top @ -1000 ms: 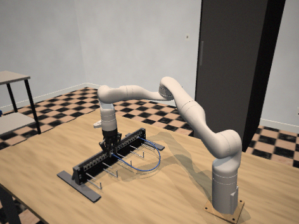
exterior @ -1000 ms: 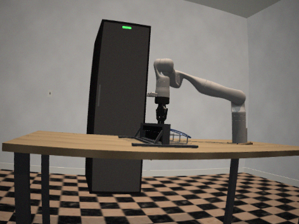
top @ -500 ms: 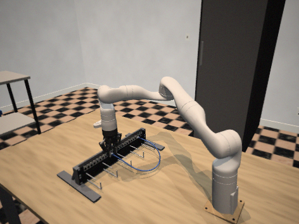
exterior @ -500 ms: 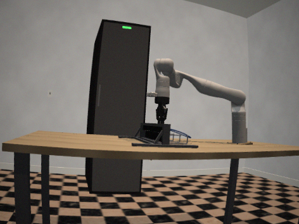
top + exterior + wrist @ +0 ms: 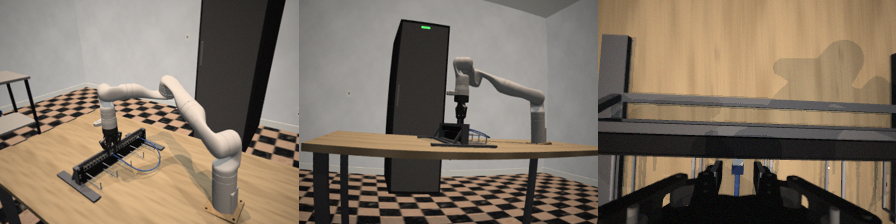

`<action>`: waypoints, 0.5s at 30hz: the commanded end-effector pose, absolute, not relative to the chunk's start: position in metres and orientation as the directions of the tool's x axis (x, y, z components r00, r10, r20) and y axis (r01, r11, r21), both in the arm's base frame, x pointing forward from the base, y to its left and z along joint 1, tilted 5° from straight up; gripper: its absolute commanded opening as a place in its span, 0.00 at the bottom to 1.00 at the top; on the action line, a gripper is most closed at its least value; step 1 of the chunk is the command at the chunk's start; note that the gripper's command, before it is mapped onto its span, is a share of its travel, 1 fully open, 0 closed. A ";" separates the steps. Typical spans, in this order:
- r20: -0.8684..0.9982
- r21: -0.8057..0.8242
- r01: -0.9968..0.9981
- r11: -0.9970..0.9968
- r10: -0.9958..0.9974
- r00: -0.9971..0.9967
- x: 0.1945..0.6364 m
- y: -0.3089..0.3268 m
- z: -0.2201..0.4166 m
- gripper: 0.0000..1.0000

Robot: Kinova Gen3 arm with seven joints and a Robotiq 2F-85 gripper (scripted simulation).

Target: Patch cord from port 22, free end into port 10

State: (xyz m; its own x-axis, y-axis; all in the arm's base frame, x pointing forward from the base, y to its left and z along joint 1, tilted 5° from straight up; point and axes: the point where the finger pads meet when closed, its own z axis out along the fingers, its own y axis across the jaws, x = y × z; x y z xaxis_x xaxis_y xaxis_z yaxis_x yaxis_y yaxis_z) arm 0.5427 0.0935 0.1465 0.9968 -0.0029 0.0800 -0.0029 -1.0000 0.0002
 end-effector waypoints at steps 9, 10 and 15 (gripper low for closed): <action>0.084 -0.001 -0.007 -1.000 -0.007 0.996 0.541 0.094 0.178 0.37; 0.084 -0.001 -0.007 -1.000 -0.007 0.996 0.541 0.094 0.182 0.37; 0.084 -0.002 -0.007 -1.000 -0.007 0.996 0.539 0.094 0.197 0.37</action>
